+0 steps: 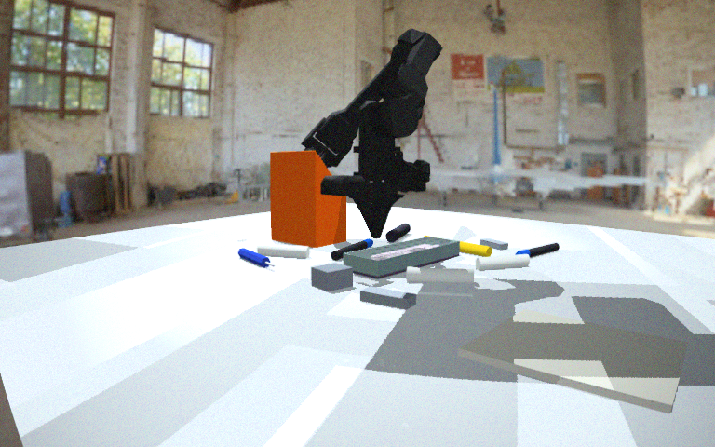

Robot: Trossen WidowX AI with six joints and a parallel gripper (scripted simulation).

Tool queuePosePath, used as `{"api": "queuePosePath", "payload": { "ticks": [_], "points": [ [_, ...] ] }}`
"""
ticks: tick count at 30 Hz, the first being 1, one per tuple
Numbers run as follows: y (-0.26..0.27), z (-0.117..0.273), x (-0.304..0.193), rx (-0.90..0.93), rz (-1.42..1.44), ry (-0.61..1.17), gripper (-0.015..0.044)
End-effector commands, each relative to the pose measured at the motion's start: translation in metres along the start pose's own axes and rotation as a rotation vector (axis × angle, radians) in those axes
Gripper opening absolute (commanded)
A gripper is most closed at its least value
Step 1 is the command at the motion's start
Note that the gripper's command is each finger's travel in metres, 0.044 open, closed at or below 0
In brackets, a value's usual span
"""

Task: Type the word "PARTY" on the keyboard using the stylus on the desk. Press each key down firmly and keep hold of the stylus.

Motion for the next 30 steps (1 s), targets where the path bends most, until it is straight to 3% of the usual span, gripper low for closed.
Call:
{"api": "queuePosePath", "payload": {
  "ticks": [1,5,18,24,30],
  "points": [
    [0.032,0.0,-0.003,0.0,0.003,0.003,0.0],
    [0.077,-0.001,-0.014,0.007,0.003,0.006,0.0],
    [0.079,-0.001,-0.014,0.008,0.003,0.006,0.0],
    [0.078,0.056,-0.013,0.005,0.003,0.006,0.0],
    [0.077,0.052,-0.012,0.008,-0.007,-0.004,0.0]
  ]
}}
Point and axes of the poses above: the point midway between the two fingers, 35 mm back from their tips, its own z axis back along the fingers, its own y axis across the jaws, x = y × z, the point moved 5 cm from there along z, back along the fingers, and after that the axes turned 9 degrees about -z, right-handed, at the moved point
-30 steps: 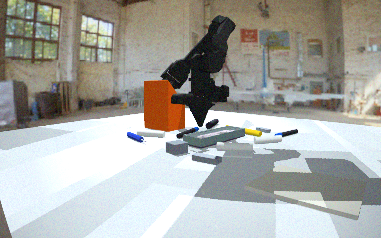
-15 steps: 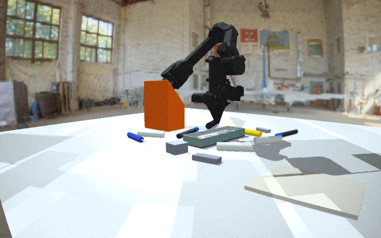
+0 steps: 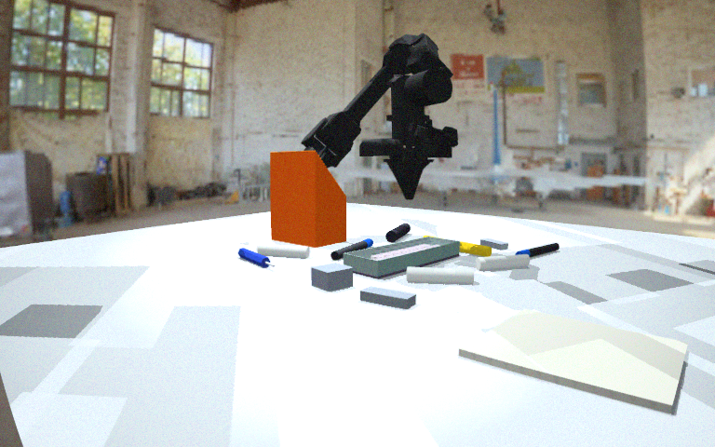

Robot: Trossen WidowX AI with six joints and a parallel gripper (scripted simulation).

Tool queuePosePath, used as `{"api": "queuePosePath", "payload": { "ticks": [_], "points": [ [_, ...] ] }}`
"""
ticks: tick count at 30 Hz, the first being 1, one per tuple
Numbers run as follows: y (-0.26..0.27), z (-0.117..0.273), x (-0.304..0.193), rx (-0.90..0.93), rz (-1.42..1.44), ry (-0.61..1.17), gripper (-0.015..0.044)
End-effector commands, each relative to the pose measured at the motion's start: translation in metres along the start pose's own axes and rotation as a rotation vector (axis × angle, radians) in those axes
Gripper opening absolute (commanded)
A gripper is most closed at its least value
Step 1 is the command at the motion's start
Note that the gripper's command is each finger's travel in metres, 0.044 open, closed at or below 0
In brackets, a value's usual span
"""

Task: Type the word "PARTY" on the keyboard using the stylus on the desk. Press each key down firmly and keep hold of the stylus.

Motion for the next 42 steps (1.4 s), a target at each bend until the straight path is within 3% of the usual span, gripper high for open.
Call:
{"api": "queuePosePath", "payload": {
  "ticks": [1,3,7,11,20,23,26,34,42],
  "points": [
    [-0.001,-0.004,-0.001,0.0,-0.004,0.007,0.0],
    [0.0,-0.003,0.0,0.0,0.0,0.003,0.0],
    [0.0,-0.002,0.0,-0.001,0.004,0.002,0.0105],
    [0.0,-0.002,0.0,-0.001,0.004,0.002,0.0],
    [0.0,-0.002,0.0,-0.001,0.004,0.002,0.0],
    [-0.003,-0.002,0.0,0.0,0.003,-0.002,0.0079],
    [-0.036,0.004,0.0,0.005,-0.008,-0.051,0.015],
    [-0.143,0.011,-0.032,0.02,-0.044,-0.218,0.015],
    [-0.217,-0.009,-0.094,0.032,-0.076,-0.383,0.015]
  ]
}}
Point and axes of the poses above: the point midway between the two fingers, 35 mm back from their tips, its own z axis back along the fingers, its own y axis across the jaws, x = y × z, the point moved 5 cm from there along z, back along the fingers, and after that the axes turned 9 degrees about -z, right-handed, at the moved point
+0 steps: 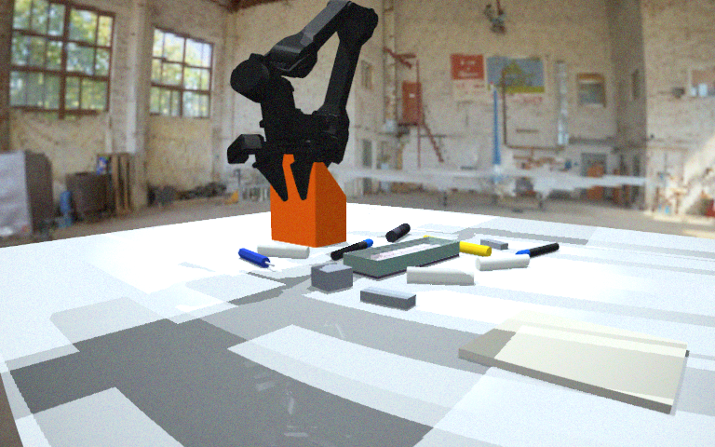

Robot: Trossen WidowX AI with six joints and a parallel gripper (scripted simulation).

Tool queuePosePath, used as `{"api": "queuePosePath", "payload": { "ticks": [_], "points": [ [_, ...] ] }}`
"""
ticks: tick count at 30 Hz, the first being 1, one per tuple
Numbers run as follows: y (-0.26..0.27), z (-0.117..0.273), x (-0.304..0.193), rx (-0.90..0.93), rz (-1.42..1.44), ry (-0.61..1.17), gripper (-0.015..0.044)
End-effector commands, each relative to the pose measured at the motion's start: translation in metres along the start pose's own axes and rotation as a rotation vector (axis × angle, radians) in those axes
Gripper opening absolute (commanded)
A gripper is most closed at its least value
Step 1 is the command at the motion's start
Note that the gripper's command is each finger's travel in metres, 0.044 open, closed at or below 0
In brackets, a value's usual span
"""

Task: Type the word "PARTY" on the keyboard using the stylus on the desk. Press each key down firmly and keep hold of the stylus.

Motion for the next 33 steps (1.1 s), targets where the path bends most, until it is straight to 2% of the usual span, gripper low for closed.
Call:
{"api": "queuePosePath", "payload": {
  "ticks": [1,6,33],
  "points": [
    [-0.025,-0.006,-0.036,0.015,-0.017,-0.06,0.015],
    [-0.048,-0.017,-0.073,0.019,-0.029,-0.152,0.015],
    [-0.052,-0.028,-0.079,0.019,-0.03,-0.155,0.015]
  ]
}}
Point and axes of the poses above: the point midway between the two fingers, 35 mm back from their tips, its own z axis back along the fingers, its own y axis across the jaws, x = y × z, the point moved 5 cm from there along z, back along the fingers, and after that the axes turned 9 degrees about -z, right-handed, at the moved point
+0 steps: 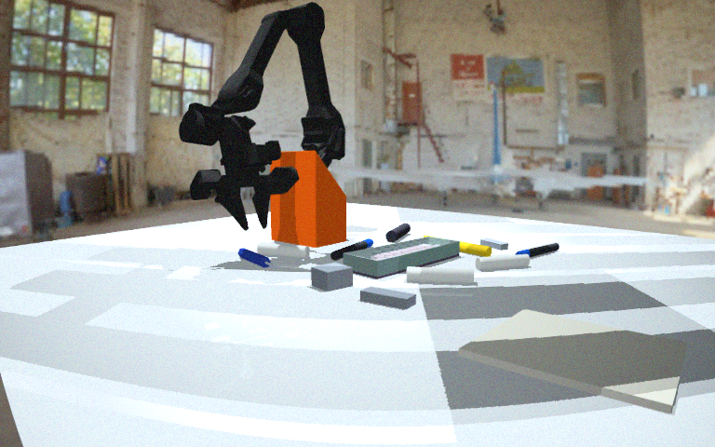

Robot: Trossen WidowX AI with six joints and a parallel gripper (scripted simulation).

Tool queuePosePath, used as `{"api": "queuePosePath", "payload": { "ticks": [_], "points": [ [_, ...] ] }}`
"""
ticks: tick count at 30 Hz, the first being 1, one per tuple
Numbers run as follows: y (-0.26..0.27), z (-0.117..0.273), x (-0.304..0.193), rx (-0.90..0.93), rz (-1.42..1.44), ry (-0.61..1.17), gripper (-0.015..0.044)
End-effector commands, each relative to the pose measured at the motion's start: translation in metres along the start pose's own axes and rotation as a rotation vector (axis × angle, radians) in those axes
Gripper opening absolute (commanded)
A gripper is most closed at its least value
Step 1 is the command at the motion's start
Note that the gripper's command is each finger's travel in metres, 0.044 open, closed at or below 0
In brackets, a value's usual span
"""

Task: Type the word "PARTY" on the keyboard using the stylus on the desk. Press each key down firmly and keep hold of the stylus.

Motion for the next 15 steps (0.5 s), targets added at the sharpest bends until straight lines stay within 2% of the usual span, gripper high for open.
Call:
{"api": "queuePosePath", "payload": {
  "ticks": [1,15],
  "points": [
    [0.001,-0.0036,-0.0028,0.005,0.003,0.006,0.015],
    [0.0007,-0.0096,-0.006,0.005,0.003,0.006,0.015]
  ]
}}
Point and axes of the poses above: the point midway between the two fingers, 35 mm back from their tips, its own z axis back along the fingers, its own y axis across the jaws, x = y × z, the point moved 5 cm from there along z, back along the fingers, and after that the axes turned 9 degrees about -z, right-handed, at the moved point
